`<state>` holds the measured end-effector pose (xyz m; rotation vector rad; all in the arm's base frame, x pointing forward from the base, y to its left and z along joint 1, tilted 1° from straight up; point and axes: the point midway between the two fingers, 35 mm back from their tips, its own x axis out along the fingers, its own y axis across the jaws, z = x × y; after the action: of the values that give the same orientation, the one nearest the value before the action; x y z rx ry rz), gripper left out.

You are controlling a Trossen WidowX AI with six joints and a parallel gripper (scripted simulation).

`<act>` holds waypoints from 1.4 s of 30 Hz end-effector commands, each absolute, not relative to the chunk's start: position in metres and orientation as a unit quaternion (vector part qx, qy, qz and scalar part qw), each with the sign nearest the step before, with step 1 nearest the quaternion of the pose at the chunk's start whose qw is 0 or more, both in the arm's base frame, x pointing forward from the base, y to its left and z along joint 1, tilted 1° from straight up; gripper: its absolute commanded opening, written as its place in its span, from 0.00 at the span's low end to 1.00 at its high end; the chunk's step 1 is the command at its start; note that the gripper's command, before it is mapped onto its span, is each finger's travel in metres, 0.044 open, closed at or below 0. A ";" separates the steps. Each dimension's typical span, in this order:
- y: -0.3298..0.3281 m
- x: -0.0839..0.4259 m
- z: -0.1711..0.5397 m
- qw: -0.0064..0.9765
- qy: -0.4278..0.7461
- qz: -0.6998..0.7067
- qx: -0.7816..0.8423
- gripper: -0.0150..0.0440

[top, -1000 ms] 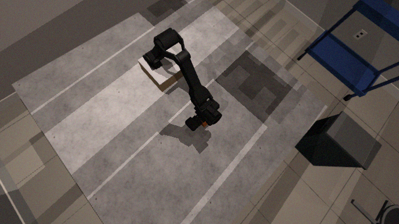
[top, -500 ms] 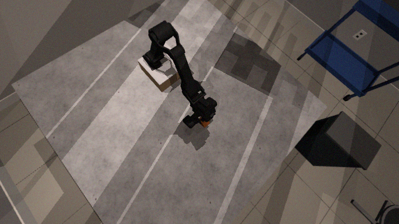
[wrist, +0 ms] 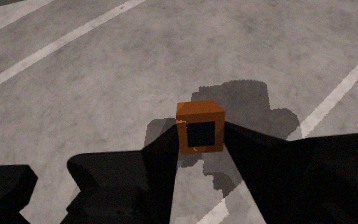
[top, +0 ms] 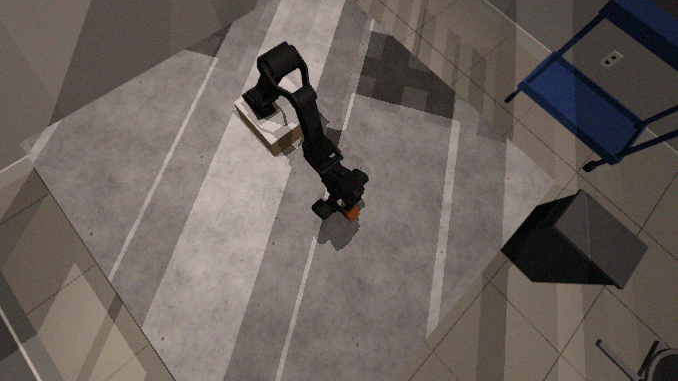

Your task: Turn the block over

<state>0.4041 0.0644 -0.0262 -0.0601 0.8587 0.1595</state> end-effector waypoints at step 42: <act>0.062 0.389 -0.040 0.970 0.232 0.079 -0.011 0.25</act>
<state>0.3893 0.0631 -0.0400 -0.0264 0.4683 0.1663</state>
